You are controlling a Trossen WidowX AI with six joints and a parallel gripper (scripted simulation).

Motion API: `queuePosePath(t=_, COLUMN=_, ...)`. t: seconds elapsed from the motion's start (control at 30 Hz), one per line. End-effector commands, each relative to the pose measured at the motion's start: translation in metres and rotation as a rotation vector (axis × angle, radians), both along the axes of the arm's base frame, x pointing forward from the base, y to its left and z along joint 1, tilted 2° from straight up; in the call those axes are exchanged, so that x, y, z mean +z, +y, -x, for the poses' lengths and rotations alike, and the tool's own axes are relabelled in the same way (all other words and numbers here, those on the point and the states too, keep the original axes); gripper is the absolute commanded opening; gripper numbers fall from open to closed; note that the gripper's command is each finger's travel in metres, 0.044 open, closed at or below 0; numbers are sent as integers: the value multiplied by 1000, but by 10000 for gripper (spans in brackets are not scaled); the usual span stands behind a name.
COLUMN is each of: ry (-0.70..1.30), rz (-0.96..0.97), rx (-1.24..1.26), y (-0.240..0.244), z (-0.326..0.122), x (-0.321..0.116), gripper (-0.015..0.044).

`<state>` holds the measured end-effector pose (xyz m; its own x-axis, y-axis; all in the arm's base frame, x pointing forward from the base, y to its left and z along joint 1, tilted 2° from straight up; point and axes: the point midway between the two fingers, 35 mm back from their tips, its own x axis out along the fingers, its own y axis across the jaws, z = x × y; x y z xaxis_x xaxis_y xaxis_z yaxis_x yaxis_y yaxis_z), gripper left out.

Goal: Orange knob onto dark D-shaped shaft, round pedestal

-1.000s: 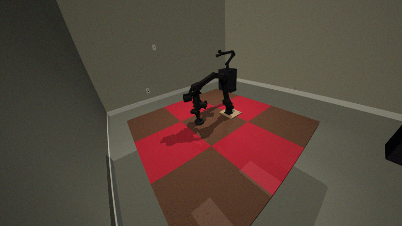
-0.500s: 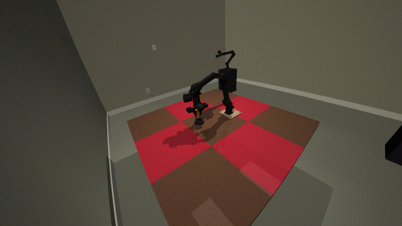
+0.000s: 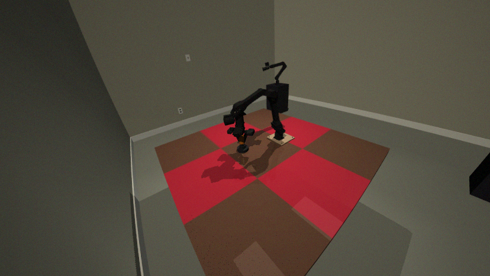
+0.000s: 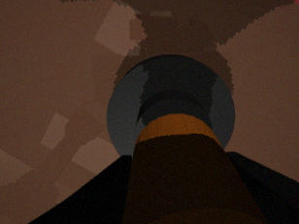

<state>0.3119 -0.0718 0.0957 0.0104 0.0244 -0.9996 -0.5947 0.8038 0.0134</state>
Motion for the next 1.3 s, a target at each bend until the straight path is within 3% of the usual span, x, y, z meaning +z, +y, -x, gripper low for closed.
queuePosePath(t=0.0, ry=14, rz=-6, rx=-717, y=0, z=1, x=3, gripper=0)
queuePosePath(t=0.1, ry=17, rz=-7, rx=-819, y=-1, z=0, x=6, gripper=0)
queuePosePath(t=1.27, ry=16, rz=-7, rx=-819, y=-2, z=-4, x=-1, gripper=0)
